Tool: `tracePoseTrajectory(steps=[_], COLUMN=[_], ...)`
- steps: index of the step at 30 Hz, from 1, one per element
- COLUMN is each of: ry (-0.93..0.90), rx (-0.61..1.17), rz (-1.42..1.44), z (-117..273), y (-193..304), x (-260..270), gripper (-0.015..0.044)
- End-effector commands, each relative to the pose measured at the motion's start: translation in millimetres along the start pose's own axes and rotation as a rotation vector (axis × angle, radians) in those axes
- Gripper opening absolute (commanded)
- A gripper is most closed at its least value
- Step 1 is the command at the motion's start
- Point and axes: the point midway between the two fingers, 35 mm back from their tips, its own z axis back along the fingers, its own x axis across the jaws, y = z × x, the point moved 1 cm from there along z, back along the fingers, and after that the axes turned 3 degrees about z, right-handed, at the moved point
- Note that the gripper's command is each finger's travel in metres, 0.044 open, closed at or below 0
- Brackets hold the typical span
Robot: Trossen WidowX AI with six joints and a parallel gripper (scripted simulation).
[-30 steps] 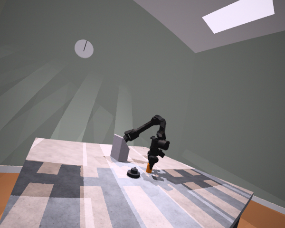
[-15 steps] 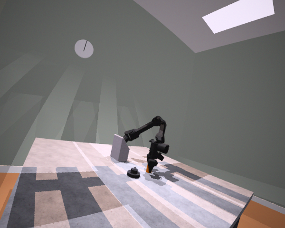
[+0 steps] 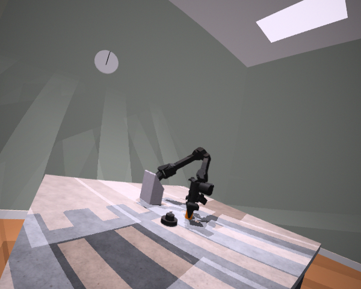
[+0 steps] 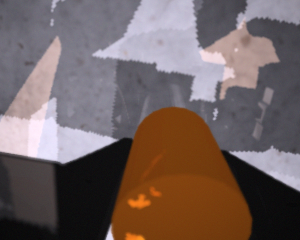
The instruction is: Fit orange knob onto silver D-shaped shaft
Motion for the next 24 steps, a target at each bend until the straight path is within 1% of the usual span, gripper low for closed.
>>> tracePoseTrajectory(steps=[1, 3, 7, 8, 24], ry=[-0.002, -0.002, -0.002, -0.003, 0.013], rx=[-0.003, -0.003, 0.000, 0.002, 0.014], rz=[-0.007, -0.007, -0.004, -0.003, -0.014], z=[0, 0, 3, 5, 51], y=[0, 0, 0, 0, 1], x=[0, 0, 0, -1, -9], gripper=[0.0125, 0.0111, 0.0006, 0.0000, 0.0000])
